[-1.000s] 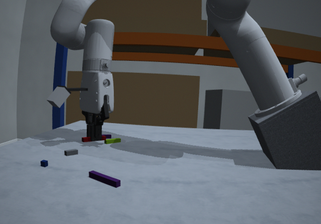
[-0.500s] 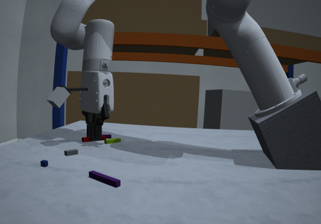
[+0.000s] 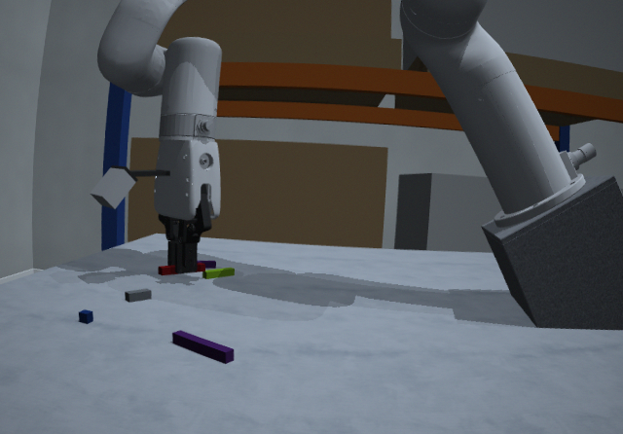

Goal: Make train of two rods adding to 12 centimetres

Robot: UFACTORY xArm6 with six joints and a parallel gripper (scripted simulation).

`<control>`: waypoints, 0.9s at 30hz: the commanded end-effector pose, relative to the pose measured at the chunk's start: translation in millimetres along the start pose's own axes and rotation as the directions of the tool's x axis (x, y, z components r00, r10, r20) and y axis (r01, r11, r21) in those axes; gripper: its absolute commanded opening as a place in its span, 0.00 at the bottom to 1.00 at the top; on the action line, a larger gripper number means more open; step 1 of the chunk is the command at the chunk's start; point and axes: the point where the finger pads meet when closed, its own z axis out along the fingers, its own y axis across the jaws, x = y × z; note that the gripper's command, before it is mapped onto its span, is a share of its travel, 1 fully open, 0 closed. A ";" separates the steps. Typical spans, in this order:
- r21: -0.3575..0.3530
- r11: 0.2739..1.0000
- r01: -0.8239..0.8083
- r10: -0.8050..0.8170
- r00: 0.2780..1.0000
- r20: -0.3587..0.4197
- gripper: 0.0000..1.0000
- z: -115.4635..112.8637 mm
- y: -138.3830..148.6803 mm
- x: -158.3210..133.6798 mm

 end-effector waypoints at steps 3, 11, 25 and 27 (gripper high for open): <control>-0.002 1.000 0.000 0.000 1.000 -0.001 0.04 -0.7 0.9 0.6; -0.002 1.000 0.000 0.000 1.000 -0.001 0.04 -0.7 0.9 0.6; -0.002 1.000 0.000 0.000 1.000 -0.001 0.04 1.0 0.9 0.6; -0.002 1.000 0.000 0.000 1.000 -0.001 0.04 2.5 0.9 0.6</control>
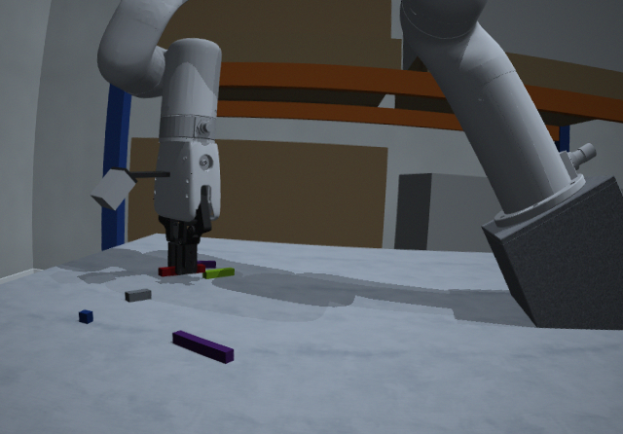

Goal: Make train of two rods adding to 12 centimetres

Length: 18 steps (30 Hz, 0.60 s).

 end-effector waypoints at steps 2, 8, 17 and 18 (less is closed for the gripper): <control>-0.002 1.000 0.000 0.000 1.000 -0.001 0.04 2.5 0.9 0.6; -0.002 1.000 0.000 0.000 1.000 -0.001 0.04 7.4 0.9 0.6; -0.002 1.000 0.000 0.000 1.000 -0.001 0.04 9.1 0.9 0.6; -0.002 1.000 0.000 0.000 1.000 -0.001 0.04 9.1 0.9 0.6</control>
